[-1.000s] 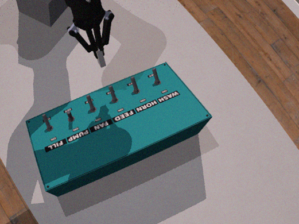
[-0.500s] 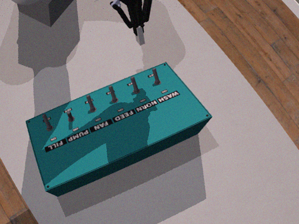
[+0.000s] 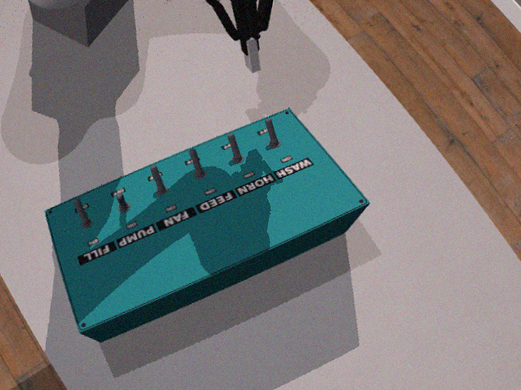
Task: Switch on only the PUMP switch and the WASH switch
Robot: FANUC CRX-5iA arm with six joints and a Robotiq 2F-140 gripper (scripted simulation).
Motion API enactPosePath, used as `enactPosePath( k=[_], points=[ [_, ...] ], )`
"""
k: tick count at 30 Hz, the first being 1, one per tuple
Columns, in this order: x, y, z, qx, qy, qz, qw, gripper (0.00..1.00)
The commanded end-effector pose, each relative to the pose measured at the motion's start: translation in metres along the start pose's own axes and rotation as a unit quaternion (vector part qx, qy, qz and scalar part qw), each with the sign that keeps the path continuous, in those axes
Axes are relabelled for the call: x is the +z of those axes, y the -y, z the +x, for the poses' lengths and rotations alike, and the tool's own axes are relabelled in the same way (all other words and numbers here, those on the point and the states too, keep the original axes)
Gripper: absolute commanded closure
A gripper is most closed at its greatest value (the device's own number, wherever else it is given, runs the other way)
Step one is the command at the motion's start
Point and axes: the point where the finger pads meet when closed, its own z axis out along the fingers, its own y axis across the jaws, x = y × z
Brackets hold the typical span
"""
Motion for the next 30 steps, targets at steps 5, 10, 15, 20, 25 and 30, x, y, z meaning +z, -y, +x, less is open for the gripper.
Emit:
enactPosePath(
  k=[5,10,15,20,25,30],
  points=[
    [-0.0001,0.0001,0.0002,0.000,0.000,0.000,1.000,1.00],
    [-0.0001,0.0001,0.0002,0.000,0.000,0.000,1.000,1.00],
    [-0.0001,0.0001,0.0002,0.000,0.000,0.000,1.000,1.00],
    [-0.0001,0.0001,0.0002,0.000,0.000,0.000,1.000,1.00],
    [0.0005,0.0001,0.0002,0.000,0.000,0.000,1.000,1.00],
    [0.0024,0.0001,0.0002,0.000,0.000,0.000,1.000,1.00]
  ],
)
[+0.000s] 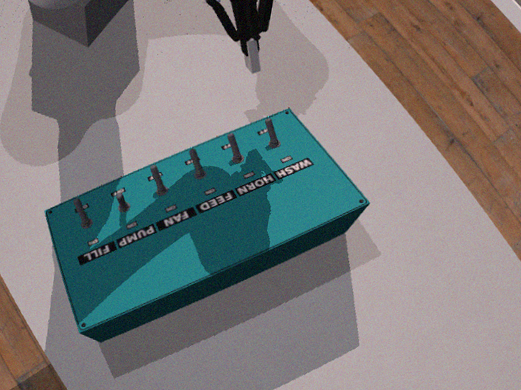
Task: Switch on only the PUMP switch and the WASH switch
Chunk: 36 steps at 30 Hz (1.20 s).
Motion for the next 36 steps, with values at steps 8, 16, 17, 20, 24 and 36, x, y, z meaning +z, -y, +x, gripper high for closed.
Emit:
enactPosePath(
  k=[8,16,17,20,24,36],
  points=[
    [0.014,0.000,0.000,0.000,0.000,0.000,1.000,1.00],
    [0.031,0.000,0.000,0.000,0.000,0.000,1.000,1.00],
    [0.035,0.000,0.000,0.000,0.000,0.000,1.000,1.00],
    [0.045,0.000,0.000,0.000,0.000,0.000,1.000,1.00],
    [0.059,0.000,0.000,0.000,0.000,0.000,1.000,1.00],
    [0.087,0.000,0.000,0.000,0.000,0.000,1.000,1.00]
  ],
)
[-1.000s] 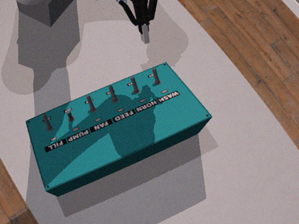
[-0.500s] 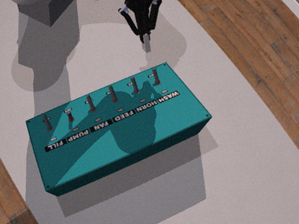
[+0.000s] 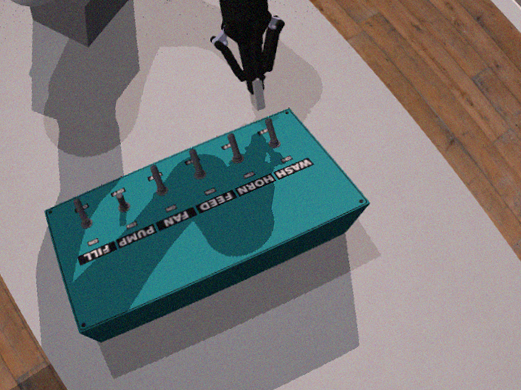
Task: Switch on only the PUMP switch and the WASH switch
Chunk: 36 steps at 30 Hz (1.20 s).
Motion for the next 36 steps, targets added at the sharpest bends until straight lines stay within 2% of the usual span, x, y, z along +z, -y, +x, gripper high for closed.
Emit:
enactPosePath(
  k=[1,11,36],
  points=[
    [0.006,0.000,0.001,0.000,-0.002,0.000,1.000,1.00],
    [0.017,0.000,0.001,0.000,-0.002,0.000,1.000,1.00],
    [0.019,0.000,0.001,0.000,-0.002,0.000,1.000,1.00]
  ],
)
